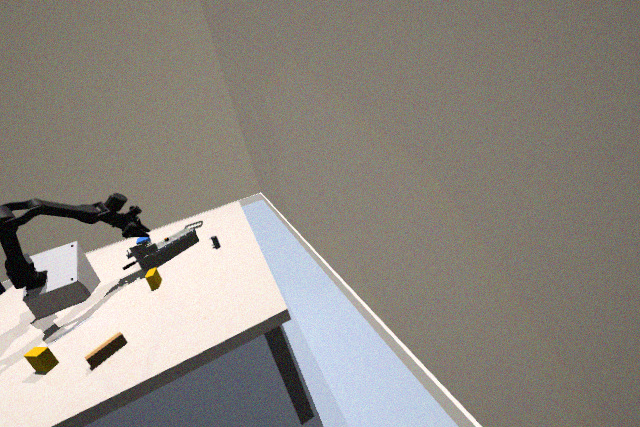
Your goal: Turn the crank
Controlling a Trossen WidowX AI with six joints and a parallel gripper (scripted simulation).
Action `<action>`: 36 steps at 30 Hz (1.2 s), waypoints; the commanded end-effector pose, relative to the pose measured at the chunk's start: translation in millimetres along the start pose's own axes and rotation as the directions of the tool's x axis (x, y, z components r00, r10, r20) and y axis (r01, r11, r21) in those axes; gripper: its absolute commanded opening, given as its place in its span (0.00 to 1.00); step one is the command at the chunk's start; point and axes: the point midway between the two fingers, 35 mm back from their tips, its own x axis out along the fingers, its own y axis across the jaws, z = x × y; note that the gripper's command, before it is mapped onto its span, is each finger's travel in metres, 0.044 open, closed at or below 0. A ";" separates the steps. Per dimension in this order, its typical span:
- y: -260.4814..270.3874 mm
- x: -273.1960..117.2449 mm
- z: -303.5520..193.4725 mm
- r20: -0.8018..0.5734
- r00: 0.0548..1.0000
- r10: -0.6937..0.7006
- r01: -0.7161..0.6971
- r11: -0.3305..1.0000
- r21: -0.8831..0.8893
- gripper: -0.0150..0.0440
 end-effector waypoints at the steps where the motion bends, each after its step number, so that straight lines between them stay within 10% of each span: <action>1: -0.1 0.0 0.0 0.000 1.000 0.000 0.000 1.000 0.000 0.82; 14: -0.1 0.0 0.0 0.000 1.000 0.000 0.000 1.000 0.000 0.25; 32: 0.0 0.0 0.0 0.000 1.000 0.000 0.000 1.000 0.000 0.25; 36: 0.0 0.0 0.0 0.000 1.000 0.000 0.000 1.000 0.000 0.43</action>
